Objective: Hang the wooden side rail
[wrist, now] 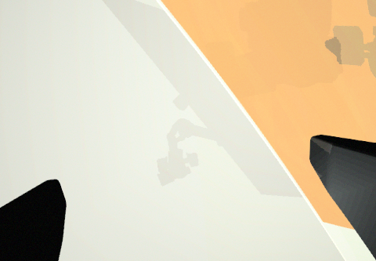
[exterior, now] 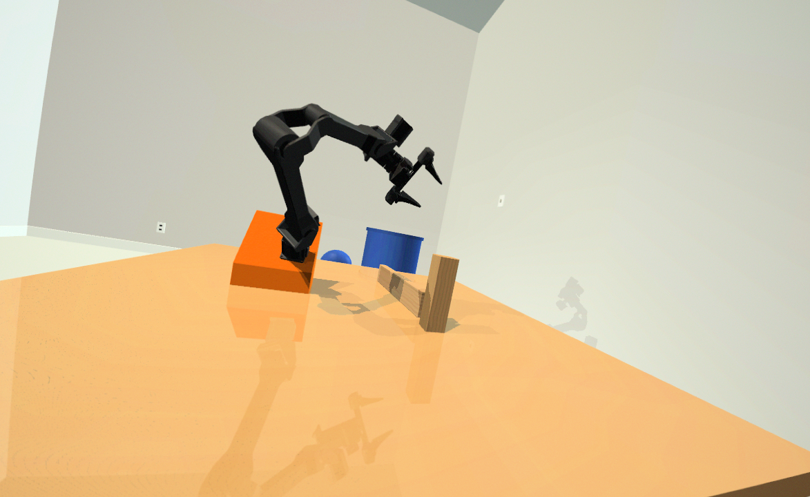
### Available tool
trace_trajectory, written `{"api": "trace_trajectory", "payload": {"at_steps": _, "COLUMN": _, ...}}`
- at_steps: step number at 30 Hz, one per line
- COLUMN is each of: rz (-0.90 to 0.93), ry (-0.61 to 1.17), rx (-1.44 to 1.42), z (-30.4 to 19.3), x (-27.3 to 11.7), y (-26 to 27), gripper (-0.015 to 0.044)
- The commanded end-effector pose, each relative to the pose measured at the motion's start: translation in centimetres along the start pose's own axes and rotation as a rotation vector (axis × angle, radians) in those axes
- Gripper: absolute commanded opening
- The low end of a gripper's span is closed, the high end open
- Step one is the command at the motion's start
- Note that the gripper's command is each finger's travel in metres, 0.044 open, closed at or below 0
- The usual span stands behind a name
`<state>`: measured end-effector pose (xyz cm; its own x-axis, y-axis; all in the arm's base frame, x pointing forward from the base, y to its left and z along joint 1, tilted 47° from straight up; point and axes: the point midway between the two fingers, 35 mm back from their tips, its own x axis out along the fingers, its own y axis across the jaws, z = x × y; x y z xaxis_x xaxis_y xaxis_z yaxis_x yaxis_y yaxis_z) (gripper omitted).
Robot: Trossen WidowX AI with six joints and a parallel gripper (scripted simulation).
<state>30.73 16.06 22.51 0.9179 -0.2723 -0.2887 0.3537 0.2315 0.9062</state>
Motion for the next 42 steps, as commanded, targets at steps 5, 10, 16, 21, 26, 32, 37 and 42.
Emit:
{"api": "trace_trajectory", "payload": {"at_steps": 5, "rz": 0.009, "ry": -0.366, "rx": 0.606, "z": 8.6, "x": 4.5, "y": -5.9, "gripper": 0.044}}
{"api": "trace_trajectory", "payload": {"at_steps": 10, "rz": 0.075, "ry": -0.519, "rx": 0.848, "z": 12.3, "x": 5.3, "y": -8.6, "gripper": 0.044}}
{"api": "trace_trajectory", "payload": {"at_steps": 16, "rz": 0.201, "ry": -0.69, "rx": 1.115, "z": 16.5, "x": 5.4, "y": -11.8, "gripper": 0.044}}
{"api": "trace_trajectory", "payload": {"at_steps": 21, "rz": 0.212, "ry": -0.701, "rx": 1.133, "z": 16.8, "x": 5.3, "y": -12.0, "gripper": 0.044}}
{"api": "trace_trajectory", "payload": {"at_steps": 26, "rz": 0.212, "ry": -0.701, "rx": 1.133, "z": 16.8, "x": 5.3, "y": -12.0, "gripper": 0.044}}
{"api": "trace_trajectory", "payload": {"at_steps": 32, "rz": 0.212, "ry": -0.701, "rx": 1.133, "z": 16.8, "x": 5.3, "y": -12.0, "gripper": 0.044}}
{"api": "trace_trajectory", "payload": {"at_steps": 37, "rz": 0.212, "ry": -0.701, "rx": 1.133, "z": 16.8, "x": 5.3, "y": -12.0, "gripper": 0.044}}
{"api": "trace_trajectory", "payload": {"at_steps": 42, "rz": 0.212, "ry": -0.701, "rx": 1.133, "z": 16.8, "x": 5.3, "y": -12.0, "gripper": 0.044}}
